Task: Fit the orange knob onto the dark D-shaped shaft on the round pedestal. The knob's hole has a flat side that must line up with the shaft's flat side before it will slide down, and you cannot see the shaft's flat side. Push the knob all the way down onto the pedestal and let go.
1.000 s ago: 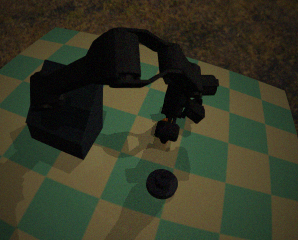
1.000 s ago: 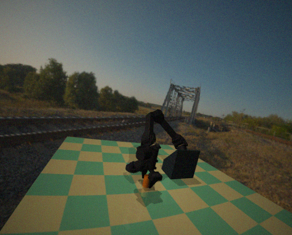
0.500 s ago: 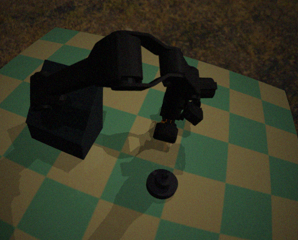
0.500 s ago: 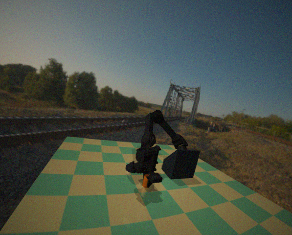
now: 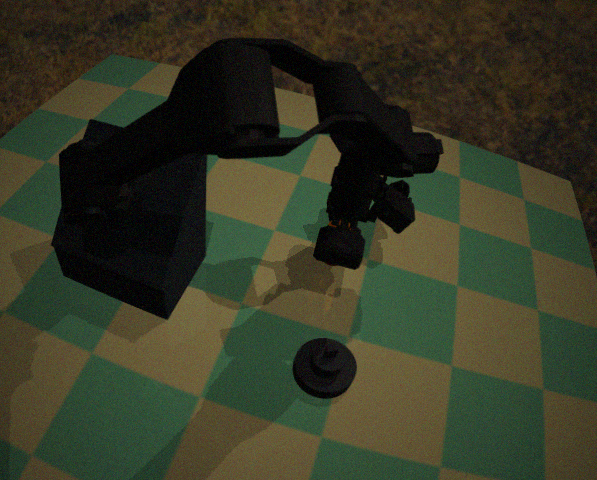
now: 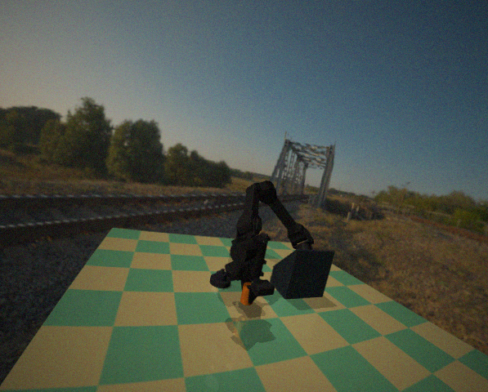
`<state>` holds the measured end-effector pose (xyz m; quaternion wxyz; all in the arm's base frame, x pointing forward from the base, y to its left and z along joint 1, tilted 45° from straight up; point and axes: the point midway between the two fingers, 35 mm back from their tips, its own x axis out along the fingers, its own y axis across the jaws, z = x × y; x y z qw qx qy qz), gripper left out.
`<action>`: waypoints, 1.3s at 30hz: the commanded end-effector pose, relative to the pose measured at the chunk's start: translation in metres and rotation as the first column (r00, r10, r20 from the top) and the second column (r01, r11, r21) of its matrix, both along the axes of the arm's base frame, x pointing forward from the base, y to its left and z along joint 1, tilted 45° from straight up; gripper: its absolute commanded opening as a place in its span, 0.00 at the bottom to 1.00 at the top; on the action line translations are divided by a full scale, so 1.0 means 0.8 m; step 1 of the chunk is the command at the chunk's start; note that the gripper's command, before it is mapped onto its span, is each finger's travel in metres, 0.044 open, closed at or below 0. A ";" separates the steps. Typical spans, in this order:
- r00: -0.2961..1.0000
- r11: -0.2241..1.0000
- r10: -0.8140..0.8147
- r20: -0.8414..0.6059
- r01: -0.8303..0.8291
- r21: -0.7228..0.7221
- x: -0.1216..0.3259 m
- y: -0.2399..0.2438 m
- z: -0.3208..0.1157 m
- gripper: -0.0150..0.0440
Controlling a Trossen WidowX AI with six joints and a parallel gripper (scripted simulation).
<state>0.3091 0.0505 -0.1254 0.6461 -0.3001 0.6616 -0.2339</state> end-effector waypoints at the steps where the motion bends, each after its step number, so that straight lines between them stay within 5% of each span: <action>1: 1.000 1.000 0.004 0.020 -0.004 0.015 0.006 0.039 0.035 0.25; 15: 1.000 1.000 0.002 0.019 -0.002 0.011 -0.005 0.091 0.096 0.25; 39: 1.000 1.000 0.008 0.017 -0.009 0.030 0.031 0.018 0.137 0.25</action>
